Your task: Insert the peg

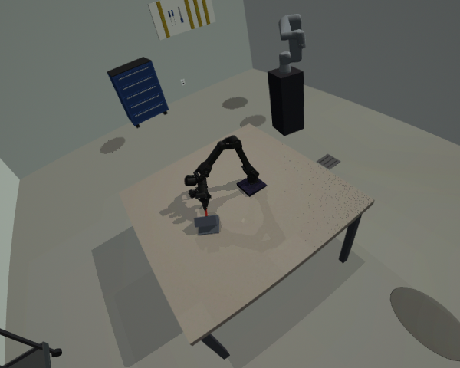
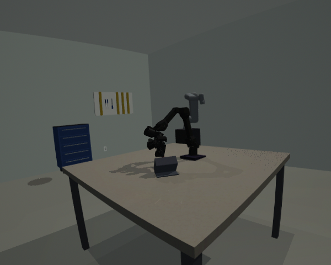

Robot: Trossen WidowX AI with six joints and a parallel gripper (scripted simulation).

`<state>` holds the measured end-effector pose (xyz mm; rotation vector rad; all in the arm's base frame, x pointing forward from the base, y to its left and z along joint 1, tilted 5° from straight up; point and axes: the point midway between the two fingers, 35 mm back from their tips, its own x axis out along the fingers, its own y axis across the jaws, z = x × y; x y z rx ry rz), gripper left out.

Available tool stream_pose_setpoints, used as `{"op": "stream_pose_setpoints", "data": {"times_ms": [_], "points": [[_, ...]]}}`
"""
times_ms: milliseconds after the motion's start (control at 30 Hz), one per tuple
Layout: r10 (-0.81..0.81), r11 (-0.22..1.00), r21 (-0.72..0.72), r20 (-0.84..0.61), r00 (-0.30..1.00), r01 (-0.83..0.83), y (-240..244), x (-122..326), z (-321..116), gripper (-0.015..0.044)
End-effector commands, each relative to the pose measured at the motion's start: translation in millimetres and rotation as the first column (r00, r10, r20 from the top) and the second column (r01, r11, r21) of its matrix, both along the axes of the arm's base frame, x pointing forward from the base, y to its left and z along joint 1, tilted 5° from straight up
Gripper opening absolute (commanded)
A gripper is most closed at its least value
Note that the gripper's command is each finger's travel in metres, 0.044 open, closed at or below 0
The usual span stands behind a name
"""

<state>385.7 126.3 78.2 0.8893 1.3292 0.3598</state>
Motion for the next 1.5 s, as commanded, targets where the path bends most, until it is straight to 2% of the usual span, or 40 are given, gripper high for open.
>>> {"op": "stream_pose_setpoints", "data": {"times_ms": [0, 1467], "points": [[-0.004, 1.000, -0.004, -0.005, 1.000, 0.004, 1.0, 0.2, -2.8, 0.0000], [-0.004, 1.000, -0.002, -0.005, 1.000, 0.004, 13.4, 4.1, -16.3, 0.0000]]}}
